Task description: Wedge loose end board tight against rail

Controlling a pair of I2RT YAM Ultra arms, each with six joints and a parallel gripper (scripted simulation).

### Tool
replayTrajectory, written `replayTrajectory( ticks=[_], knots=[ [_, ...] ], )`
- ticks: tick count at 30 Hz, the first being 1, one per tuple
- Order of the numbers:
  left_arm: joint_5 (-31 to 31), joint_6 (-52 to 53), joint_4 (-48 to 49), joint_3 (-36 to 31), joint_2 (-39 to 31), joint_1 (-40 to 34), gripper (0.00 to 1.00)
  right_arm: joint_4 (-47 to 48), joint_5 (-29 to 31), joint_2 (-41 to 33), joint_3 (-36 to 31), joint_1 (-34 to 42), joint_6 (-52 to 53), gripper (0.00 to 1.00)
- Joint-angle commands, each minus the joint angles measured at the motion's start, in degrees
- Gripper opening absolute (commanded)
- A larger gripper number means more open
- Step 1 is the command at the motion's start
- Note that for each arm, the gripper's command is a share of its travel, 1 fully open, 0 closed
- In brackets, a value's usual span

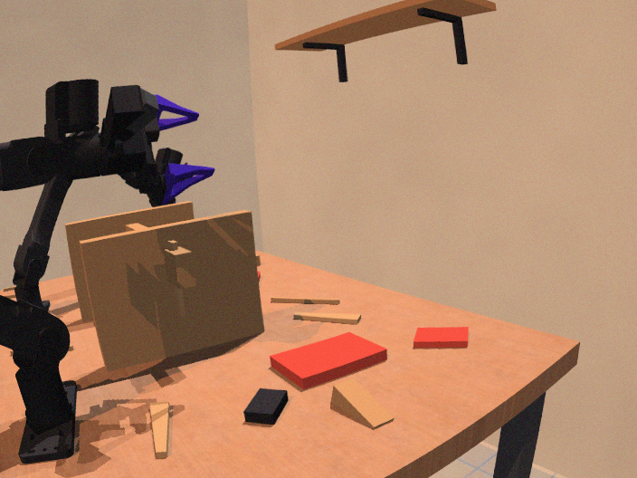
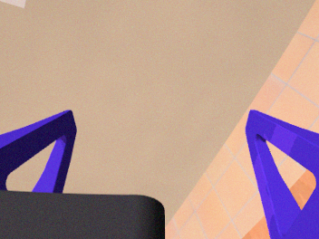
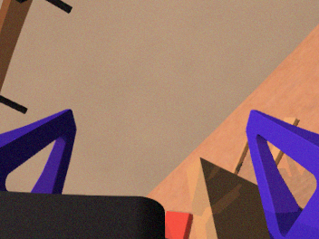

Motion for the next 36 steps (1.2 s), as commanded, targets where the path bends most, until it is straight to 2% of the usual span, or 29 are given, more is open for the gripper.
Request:
replayTrajectory(
  ticks=[1, 17, 18, 19, 32, 36],
  knots=[
    [-0.3, -0.5, 0.0, 0.6, -0.7, 0.0, 1.00, 1.1, 0.0, -0.4, 1.3, 0.0, -0.5, 1.00],
    [-0.3, -0.5, 0.0, 0.6, -0.7, 0.0, 1.00, 1.1, 0.0, -0.4, 1.3, 0.0, -0.5, 1.00],
    [0.9, -0.9, 1.3, 1.3, -3.7, -1.4, 1.00, 1.2, -0.2, 1.2, 2.5, -0.8, -1.1, 1.00],
    [1.4, -1.4, 0.9, -1.3, -3.1, -1.5, 1.00, 1.2, -0.4, 1.1, 2.6, -0.9, -1.7, 1.00],
    [13.2, -10.0, -2.0, -6.5, -13.6, -6.8, 1.00, 1.7, -4.3, 5.1, 6.9, -5.8, -13.5, 1.00],
    [14.6, -10.9, -2.1, -7.8, -15.3, -7.5, 1.00, 1.9, -5.2, 5.8, 7.6, -6.8, -14.8, 1.00]
  ],
)
